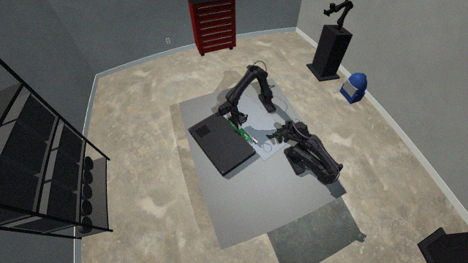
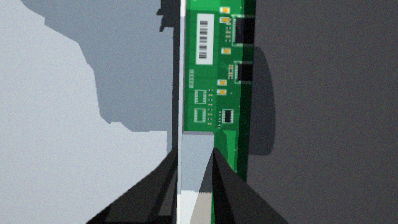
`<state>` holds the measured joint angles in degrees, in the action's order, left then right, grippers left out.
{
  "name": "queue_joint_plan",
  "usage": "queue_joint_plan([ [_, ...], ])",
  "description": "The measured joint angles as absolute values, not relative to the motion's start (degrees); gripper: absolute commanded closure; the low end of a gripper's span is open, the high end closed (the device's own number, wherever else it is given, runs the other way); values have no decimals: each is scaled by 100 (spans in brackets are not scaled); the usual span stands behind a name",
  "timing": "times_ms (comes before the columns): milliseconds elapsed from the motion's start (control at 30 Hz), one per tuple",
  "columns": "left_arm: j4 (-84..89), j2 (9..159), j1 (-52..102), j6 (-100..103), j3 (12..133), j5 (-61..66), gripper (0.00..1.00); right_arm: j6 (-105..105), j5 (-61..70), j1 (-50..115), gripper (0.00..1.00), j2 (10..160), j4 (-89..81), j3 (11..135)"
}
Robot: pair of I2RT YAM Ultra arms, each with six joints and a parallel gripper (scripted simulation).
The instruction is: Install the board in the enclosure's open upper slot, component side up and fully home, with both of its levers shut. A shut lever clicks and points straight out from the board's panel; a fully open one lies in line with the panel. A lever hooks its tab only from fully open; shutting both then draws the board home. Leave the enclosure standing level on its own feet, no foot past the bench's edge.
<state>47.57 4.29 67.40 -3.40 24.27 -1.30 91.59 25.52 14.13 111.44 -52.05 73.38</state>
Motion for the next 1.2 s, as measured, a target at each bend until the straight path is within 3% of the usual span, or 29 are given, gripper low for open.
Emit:
queue_joint_plan([
  [67,4757,429,6740,-340,2427,-130,0,9159,2552,1413,81,11144,-5205,7338],
  [100,4757,429,6740,-340,2427,-130,0,9159,2552,1413,70,11144,-5205,7338],
  [133,4757,429,6740,-340,2427,-130,0,9159,2554,1413,68,11144,-5205,7341],
  [800,4757,429,6740,-340,2427,-130,0,9277,2630,1240,68,10711,-5349,7341],
  [900,4757,429,6740,-340,2427,-130,0,9310,2630,1214,36,10711,-5461,7402],
  [1200,4757,429,6740,-340,2427,-130,0,9561,2644,917,36,10704,-6169,8228],
])
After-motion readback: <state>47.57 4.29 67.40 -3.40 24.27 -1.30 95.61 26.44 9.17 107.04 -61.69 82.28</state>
